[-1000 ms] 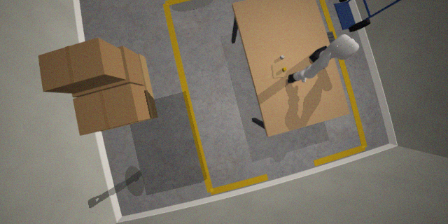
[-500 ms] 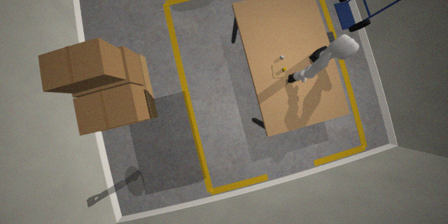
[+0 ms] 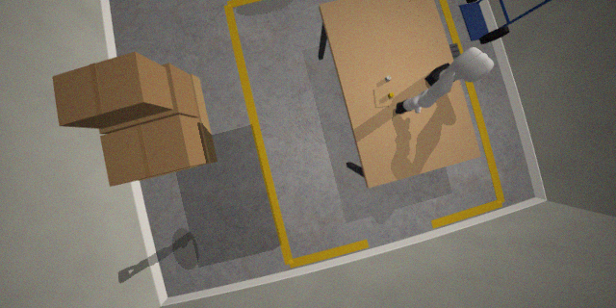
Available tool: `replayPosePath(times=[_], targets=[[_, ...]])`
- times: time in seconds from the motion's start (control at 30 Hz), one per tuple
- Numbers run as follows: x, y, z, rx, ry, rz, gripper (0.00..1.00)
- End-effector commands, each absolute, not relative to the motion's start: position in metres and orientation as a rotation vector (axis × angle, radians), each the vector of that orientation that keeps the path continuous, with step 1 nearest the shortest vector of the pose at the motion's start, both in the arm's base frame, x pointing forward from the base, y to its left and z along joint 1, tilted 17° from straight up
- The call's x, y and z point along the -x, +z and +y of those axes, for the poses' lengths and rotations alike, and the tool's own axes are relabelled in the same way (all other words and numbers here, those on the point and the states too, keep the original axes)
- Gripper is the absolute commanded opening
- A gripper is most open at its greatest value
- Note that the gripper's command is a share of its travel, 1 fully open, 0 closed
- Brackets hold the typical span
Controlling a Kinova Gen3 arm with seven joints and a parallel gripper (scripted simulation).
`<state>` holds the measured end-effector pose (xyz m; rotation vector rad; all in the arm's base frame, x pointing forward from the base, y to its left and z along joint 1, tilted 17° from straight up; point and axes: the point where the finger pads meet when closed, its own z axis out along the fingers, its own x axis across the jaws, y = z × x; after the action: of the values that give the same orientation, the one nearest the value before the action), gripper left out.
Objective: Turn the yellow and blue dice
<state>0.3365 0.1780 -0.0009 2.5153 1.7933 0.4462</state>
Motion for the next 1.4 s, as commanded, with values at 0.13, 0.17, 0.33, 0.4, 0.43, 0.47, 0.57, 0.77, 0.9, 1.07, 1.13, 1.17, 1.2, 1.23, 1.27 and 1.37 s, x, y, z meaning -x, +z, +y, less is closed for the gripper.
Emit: replayPosePath(times=[0.13, 0.17, 0.33, 0.4, 0.43, 0.47, 0.57, 0.77, 0.9, 1.07, 1.13, 1.17, 1.2, 1.23, 1.27, 1.37], targets=[[-0.337, 0.000, 0.178, -2.515, 0.448, 1.793, 0.57], [-0.337, 0.000, 0.178, -2.515, 0.448, 1.793, 0.57], [-0.337, 0.000, 0.178, -2.515, 0.448, 1.793, 0.57], [-0.337, 0.000, 0.178, -2.515, 0.448, 1.793, 0.57], [-0.337, 0.000, 0.178, -2.515, 0.448, 1.793, 0.57], [-0.337, 0.000, 0.178, -2.515, 0.448, 1.793, 0.57], [-0.337, 0.000, 0.178, -2.515, 0.448, 1.793, 0.57], [-0.336, 0.001, 0.178, -2.515, 0.448, 1.793, 0.57], [-0.336, 0.002, 0.178, -2.515, 0.448, 1.793, 0.57], [-0.335, 0.006, 0.177, -2.515, 0.448, 1.793, 0.57], [-0.335, 0.007, 0.177, -2.515, 0.448, 1.793, 0.57], [-0.335, 0.008, 0.177, -2.515, 0.448, 1.793, 0.57], [-0.335, 0.008, 0.177, -2.515, 0.448, 1.793, 0.57], [-0.335, 0.008, 0.177, -2.515, 0.448, 1.793, 0.57], [-0.334, 0.009, 0.177, -2.515, 0.448, 1.793, 0.57], [-0.334, 0.012, 0.176, -2.515, 0.448, 1.793, 0.57]])
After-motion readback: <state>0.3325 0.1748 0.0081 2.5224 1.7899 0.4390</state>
